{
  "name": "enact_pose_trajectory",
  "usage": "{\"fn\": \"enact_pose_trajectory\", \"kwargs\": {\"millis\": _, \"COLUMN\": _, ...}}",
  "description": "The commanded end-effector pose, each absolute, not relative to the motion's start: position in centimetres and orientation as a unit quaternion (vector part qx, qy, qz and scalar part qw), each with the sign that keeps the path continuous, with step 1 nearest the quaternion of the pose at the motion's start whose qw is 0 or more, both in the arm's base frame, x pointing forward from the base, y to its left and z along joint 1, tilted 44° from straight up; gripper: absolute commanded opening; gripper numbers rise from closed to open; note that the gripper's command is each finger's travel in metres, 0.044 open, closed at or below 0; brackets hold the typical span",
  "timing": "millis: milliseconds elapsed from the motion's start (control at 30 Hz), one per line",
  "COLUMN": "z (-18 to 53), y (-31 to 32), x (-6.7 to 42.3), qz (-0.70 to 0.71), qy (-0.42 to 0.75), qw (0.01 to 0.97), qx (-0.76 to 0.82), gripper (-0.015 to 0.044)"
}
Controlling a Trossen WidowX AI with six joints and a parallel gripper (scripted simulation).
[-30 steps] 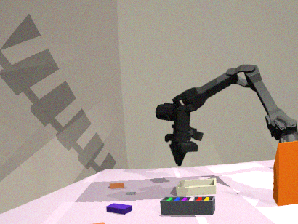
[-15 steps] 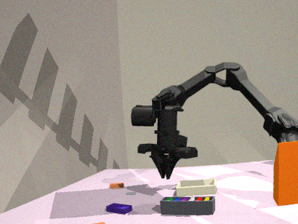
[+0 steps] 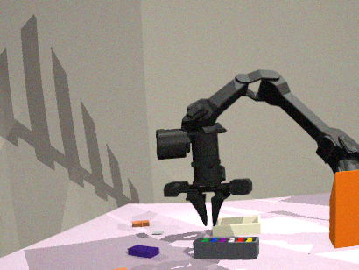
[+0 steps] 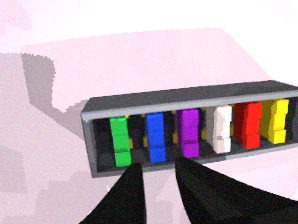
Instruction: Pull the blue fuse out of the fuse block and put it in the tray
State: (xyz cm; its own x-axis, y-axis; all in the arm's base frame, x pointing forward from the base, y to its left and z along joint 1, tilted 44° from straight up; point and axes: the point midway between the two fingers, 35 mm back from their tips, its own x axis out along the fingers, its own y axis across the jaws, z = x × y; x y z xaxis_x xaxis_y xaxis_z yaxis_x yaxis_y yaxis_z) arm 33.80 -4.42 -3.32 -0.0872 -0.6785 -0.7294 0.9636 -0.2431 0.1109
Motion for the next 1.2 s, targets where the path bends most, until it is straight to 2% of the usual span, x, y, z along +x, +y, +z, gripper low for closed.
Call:
{"fn": "enact_pose_trajectory", "kwargs": {"millis": 0, "z": -3.6, "y": -4.6, "x": 33.7, "qz": -0.708, "qy": 0.207, "qw": 0.581, "qx": 0.344, "gripper": 0.0074}}
{"fn": "enact_pose_trajectory", "kwargs": {"millis": 1167, "z": -5.7, "y": -6.6, "x": 33.1, "qz": -0.708, "qy": 0.207, "qw": 0.581, "qx": 0.343, "gripper": 0.0074}}
